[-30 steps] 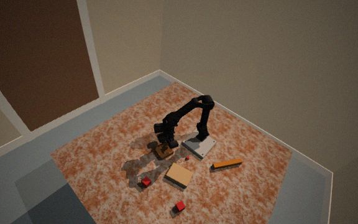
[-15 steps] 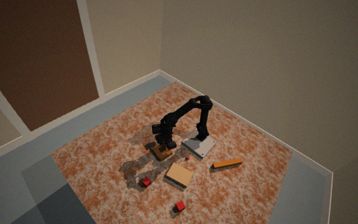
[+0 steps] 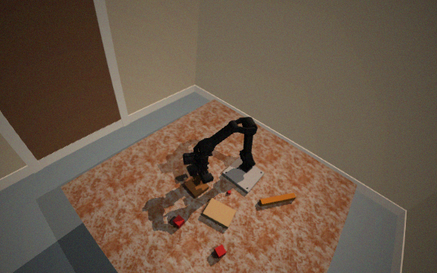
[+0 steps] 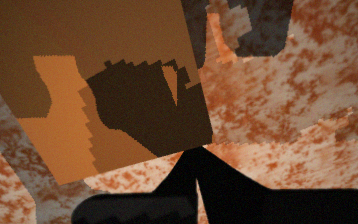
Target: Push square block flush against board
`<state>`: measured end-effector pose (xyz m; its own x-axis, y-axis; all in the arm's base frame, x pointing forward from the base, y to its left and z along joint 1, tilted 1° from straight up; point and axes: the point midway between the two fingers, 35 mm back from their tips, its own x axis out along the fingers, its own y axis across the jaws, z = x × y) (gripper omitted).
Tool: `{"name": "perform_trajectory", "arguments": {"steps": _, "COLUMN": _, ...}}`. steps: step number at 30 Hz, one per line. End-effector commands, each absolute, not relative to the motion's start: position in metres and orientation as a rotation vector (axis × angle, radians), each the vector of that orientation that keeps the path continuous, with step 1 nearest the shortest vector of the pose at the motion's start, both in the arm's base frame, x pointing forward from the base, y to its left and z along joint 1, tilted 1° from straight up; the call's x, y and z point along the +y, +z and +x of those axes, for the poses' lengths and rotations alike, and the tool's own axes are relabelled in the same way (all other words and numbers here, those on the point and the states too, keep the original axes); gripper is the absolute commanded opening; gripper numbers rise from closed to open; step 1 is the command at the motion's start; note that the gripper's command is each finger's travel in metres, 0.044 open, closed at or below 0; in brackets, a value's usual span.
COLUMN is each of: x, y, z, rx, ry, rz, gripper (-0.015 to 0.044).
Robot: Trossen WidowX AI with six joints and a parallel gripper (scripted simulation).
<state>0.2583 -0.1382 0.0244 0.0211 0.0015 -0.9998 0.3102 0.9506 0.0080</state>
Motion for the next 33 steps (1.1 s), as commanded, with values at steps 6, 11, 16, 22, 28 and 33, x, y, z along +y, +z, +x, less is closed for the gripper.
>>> {"name": "perform_trajectory", "arguments": {"steps": 6, "x": -0.14, "y": 0.023, "z": 0.269, "rx": 1.539, "ry": -0.244, "rz": 0.254, "gripper": 0.0}}
{"name": "perform_trajectory", "arguments": {"steps": 11, "x": -0.14, "y": 0.023, "z": 0.271, "rx": 1.539, "ry": -0.244, "rz": 0.254, "gripper": 0.0}}
{"name": "perform_trajectory", "arguments": {"steps": 16, "x": -0.138, "y": 0.023, "z": 0.265, "rx": 1.539, "ry": -0.244, "rz": 0.254, "gripper": 0.0}}
{"name": "perform_trajectory", "arguments": {"steps": 22, "x": -0.135, "y": 0.022, "z": 0.256, "rx": 1.54, "ry": -0.244, "rz": 0.254, "gripper": 0.0}}
{"name": "perform_trajectory", "arguments": {"steps": 28, "x": -0.133, "y": 0.021, "z": 0.247, "rx": 1.541, "ry": -0.244, "rz": 0.254, "gripper": 0.0}}
{"name": "perform_trajectory", "arguments": {"steps": 33, "x": -0.13, "y": 0.02, "z": 0.239, "rx": 1.541, "ry": -0.244, "rz": 0.254, "gripper": 0.0}}
